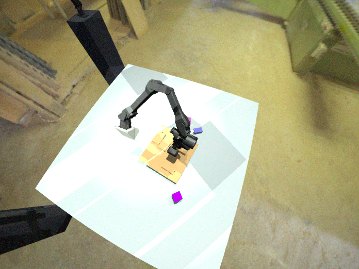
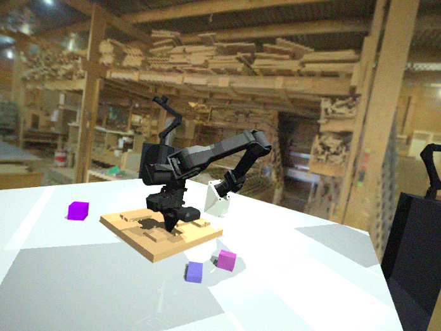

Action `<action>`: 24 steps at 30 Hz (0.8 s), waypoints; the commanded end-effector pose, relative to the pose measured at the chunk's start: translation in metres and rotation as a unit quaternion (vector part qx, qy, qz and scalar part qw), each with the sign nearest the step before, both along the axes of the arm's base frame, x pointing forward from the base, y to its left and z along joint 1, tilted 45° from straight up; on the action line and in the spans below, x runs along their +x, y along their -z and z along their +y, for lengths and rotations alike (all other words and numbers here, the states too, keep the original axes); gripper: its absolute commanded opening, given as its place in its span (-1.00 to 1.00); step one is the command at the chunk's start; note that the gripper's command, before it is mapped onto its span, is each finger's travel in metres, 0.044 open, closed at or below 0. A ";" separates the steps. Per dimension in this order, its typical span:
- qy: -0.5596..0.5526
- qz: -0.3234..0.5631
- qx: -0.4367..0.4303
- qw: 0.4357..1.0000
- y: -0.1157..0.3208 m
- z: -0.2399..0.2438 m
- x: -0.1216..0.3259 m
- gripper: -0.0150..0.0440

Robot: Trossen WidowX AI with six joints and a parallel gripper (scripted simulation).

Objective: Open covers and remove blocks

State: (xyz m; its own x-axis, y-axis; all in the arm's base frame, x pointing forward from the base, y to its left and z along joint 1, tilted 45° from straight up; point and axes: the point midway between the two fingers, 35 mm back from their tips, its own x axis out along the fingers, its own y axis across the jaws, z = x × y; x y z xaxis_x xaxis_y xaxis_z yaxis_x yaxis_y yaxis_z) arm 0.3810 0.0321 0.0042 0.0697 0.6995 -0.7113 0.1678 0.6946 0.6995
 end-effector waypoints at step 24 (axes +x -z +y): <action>0.002 0.000 0.001 1.000 -0.006 -0.012 0.019 -0.49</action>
State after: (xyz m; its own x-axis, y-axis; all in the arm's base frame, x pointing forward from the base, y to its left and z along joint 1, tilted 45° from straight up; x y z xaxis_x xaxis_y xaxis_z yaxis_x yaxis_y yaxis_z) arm 0.3958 0.0267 0.0058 0.0599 0.7025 -0.7092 0.1806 0.6911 0.6998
